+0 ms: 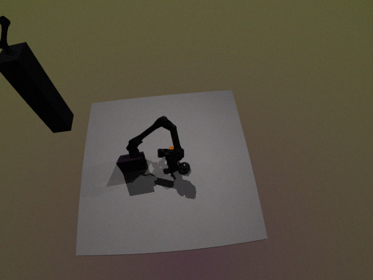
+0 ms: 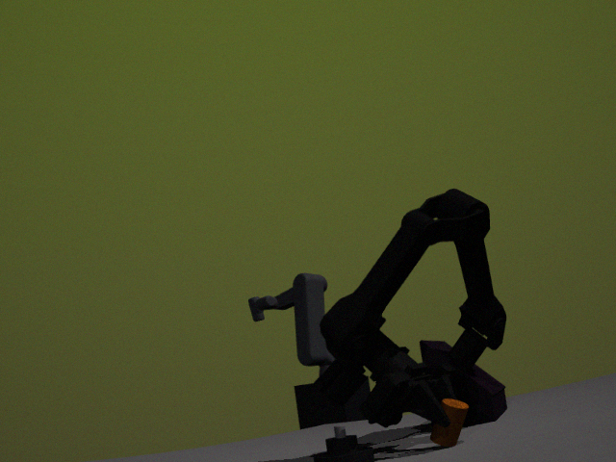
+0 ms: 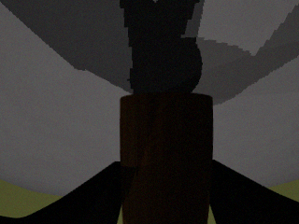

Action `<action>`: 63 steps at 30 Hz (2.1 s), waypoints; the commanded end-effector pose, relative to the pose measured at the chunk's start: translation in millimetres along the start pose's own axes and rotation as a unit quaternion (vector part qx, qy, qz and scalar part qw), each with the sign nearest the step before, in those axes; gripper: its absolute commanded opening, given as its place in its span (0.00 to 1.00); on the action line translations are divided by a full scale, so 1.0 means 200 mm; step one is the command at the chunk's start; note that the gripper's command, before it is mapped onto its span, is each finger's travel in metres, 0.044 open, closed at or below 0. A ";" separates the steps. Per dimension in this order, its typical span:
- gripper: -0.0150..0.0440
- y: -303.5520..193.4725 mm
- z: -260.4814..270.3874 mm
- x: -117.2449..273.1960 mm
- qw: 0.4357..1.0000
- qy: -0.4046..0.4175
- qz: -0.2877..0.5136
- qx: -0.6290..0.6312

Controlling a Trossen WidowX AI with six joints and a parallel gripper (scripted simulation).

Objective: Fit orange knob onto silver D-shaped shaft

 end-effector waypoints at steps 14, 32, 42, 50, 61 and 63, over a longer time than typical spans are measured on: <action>0.69 0.02 0.00 0.02 1.000 0.000 0.000 0.001; 0.69 0.02 0.00 0.02 1.000 0.000 0.000 0.001; 0.87 0.02 0.00 0.02 1.000 0.000 0.000 0.001; 1.00 0.02 0.00 0.02 1.000 0.000 0.000 0.001; 1.00 -0.29 -0.06 0.32 0.998 0.031 -0.036 -0.036; 1.00 -0.29 -0.06 0.32 0.998 0.031 -0.036 -0.036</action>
Point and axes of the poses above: the point midway between the two fingers, 35 mm back from their tips, its own x axis back along the fingers, its own z axis across the jaws, y = z × x, the point moved 9 cm from there along x, back along the fingers, and after that the axes turned 4 degrees about -x, right-handed, at the moved point
